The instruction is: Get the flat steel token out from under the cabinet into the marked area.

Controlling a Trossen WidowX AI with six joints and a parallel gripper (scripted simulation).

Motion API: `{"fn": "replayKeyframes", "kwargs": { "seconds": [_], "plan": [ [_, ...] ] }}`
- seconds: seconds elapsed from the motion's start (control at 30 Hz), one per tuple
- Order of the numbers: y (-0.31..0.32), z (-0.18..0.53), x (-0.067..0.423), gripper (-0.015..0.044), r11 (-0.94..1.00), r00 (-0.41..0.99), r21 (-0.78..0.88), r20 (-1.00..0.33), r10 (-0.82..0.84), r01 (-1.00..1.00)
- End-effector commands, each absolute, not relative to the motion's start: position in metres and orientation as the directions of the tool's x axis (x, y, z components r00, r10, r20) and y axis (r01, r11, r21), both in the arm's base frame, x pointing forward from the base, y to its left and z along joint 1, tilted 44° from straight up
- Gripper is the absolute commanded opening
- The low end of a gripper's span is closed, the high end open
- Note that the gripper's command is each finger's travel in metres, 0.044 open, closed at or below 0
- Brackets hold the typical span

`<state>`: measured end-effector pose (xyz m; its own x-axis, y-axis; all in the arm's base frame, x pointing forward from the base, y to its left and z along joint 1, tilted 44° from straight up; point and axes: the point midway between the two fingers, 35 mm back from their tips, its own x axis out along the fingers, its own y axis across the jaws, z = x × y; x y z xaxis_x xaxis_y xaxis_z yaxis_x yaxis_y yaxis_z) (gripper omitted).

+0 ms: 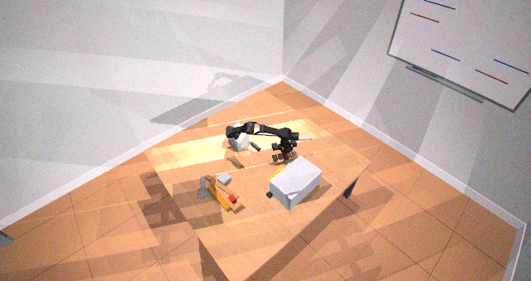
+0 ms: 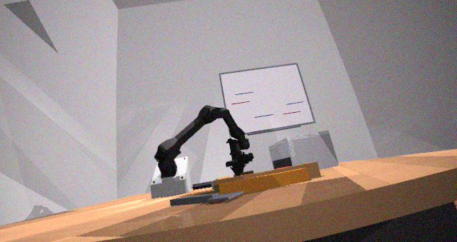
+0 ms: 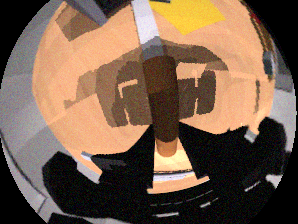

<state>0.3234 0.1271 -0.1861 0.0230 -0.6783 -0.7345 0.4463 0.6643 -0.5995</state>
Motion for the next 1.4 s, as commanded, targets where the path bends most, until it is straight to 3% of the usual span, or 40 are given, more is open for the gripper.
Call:
{"fn": "replayKeyframes", "kwargs": {
  "seconds": [0.0,1.37],
  "plan": [
    [0.122,-0.183,0.321,0.0000,0.659,0.023,-0.606,-0.728,-0.685,0.445],
    [0.097,-0.161,0.305,0.0000,0.657,0.021,-0.609,-0.726,-0.687,0.444]
  ]
}}
